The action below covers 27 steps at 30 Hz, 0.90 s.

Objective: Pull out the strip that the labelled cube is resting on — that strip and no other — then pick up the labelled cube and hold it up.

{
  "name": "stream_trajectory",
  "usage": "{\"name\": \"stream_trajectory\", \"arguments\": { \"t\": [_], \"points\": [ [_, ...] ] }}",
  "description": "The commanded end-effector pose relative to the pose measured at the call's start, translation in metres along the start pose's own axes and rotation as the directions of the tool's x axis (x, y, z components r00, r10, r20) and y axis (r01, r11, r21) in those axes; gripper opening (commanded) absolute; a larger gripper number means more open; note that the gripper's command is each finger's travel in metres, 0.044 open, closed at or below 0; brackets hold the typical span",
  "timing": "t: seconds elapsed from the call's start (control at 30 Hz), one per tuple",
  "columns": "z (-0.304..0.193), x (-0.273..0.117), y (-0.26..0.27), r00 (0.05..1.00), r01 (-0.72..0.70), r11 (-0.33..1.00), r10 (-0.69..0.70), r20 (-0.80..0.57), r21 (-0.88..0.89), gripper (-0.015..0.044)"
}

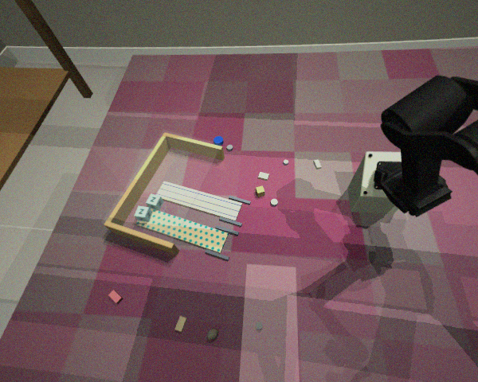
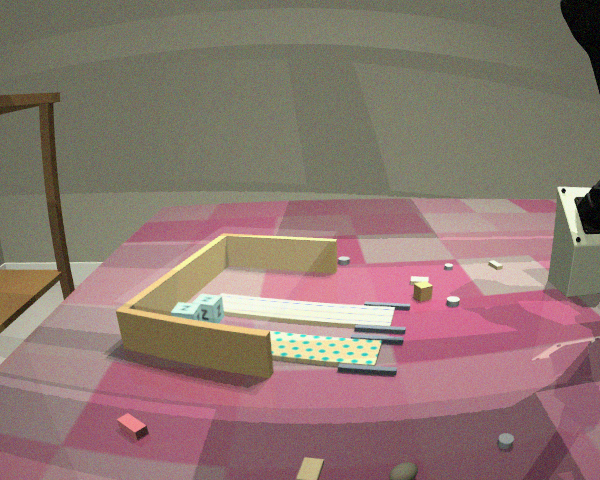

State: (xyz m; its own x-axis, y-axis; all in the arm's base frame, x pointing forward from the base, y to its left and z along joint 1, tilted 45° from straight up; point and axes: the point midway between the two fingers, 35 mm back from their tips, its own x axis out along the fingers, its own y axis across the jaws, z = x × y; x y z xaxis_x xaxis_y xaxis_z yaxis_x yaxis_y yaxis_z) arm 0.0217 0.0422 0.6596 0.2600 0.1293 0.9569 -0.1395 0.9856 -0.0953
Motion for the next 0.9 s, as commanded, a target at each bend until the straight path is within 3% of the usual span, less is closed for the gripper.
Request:
{"name": "stream_trajectory", "arguments": {
  "t": [0.0,0.27,0.47,0.6,0.87],
  "points": [
    [0.010,-0.006,0.021,0.998,-0.005,0.999,0.008,0.062,-0.046,0.0400],
    [0.013,-0.023,0.095,0.970,-0.136,0.980,0.162,0.180,-0.145,0.0400],
    [-0.020,-0.039,0.154,0.927,-0.283,0.929,0.329,0.182,-0.237,0.0400],
    [-0.059,-0.052,0.187,0.887,-0.396,0.875,0.443,0.131,-0.277,0.0400],
    [-0.174,-0.091,0.225,0.778,-0.627,0.754,0.617,-0.119,-0.197,0.0400]
  ]
}}
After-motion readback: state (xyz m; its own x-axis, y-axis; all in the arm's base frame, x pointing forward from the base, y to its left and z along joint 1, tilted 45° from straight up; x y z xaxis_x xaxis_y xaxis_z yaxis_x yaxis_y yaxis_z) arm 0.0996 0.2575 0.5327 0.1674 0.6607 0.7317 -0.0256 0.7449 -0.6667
